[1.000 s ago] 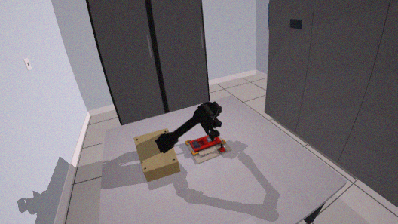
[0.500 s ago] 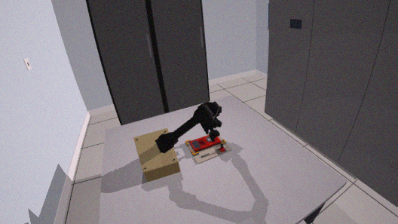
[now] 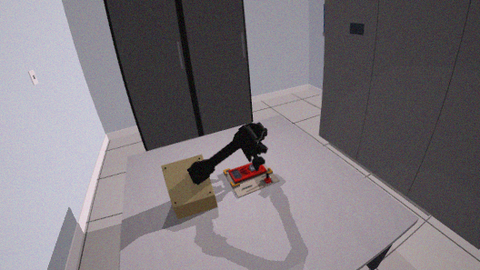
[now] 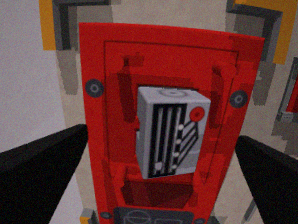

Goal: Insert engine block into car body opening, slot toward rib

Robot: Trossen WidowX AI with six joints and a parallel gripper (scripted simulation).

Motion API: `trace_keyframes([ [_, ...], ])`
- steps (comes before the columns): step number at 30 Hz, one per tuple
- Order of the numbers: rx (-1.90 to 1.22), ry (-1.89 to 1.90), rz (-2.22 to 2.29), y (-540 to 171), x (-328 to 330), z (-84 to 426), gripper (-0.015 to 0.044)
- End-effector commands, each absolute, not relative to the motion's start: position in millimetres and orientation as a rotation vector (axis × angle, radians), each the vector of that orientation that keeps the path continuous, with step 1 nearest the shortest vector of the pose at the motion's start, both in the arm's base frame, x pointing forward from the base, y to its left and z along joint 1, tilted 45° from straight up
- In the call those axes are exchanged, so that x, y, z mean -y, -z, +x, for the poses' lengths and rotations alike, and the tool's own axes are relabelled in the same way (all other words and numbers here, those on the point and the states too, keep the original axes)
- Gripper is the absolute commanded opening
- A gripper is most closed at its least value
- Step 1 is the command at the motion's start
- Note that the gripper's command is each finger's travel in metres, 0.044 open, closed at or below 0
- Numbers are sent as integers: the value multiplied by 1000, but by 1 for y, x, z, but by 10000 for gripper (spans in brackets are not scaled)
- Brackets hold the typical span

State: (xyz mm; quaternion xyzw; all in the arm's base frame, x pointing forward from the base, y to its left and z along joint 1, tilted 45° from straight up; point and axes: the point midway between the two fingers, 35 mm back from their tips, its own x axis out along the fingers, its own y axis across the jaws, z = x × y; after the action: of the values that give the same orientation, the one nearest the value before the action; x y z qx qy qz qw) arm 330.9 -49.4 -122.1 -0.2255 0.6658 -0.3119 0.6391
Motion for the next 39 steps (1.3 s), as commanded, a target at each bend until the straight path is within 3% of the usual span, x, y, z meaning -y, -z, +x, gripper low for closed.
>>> trace_keyframes([
  [1, -1519, 711, -515, 120, 48, 331, 440],
  [8, -1518, 709, -520, 107, 38, 332, 440],
  [25, -1518, 709, -520, 107, 38, 332, 0],
  [39, -1518, 709, -520, 109, 40, 332, 0],
])
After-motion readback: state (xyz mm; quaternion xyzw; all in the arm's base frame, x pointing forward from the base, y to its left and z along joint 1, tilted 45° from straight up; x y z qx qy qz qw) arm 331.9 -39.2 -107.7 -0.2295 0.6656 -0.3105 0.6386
